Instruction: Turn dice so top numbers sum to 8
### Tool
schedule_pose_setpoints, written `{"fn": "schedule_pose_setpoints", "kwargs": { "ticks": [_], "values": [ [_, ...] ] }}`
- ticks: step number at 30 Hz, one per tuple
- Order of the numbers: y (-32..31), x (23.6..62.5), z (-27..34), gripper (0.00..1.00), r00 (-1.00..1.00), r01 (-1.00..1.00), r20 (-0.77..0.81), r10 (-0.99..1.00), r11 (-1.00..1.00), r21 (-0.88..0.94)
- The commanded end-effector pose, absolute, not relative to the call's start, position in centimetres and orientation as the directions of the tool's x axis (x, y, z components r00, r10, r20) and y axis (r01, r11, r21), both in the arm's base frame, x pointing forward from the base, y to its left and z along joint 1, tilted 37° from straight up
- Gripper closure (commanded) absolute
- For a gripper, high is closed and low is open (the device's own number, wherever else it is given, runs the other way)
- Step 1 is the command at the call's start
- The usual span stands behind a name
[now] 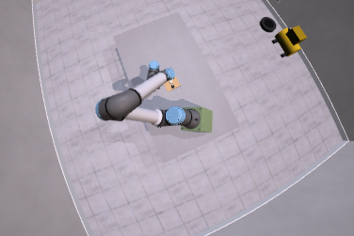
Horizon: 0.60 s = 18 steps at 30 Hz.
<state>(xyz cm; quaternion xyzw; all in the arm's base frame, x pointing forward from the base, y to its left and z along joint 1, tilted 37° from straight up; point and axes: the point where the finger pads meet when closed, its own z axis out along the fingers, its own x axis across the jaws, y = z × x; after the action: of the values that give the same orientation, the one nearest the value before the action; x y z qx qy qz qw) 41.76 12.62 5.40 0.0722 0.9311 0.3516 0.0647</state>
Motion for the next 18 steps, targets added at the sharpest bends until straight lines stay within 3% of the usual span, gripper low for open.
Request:
{"fn": "schedule_pose_setpoints", "kwargs": {
  "ticks": [1, 18],
  "values": [
    [12.5, 42.3, 6.7, 0.21, -0.962, 0.131, -0.111, 0.249, 0.781, 0.611],
    [12.5, 43.0, 8.6, 0.21, -0.931, 0.171, -0.168, 0.324, 0.795, 0.581]
  ]
}}
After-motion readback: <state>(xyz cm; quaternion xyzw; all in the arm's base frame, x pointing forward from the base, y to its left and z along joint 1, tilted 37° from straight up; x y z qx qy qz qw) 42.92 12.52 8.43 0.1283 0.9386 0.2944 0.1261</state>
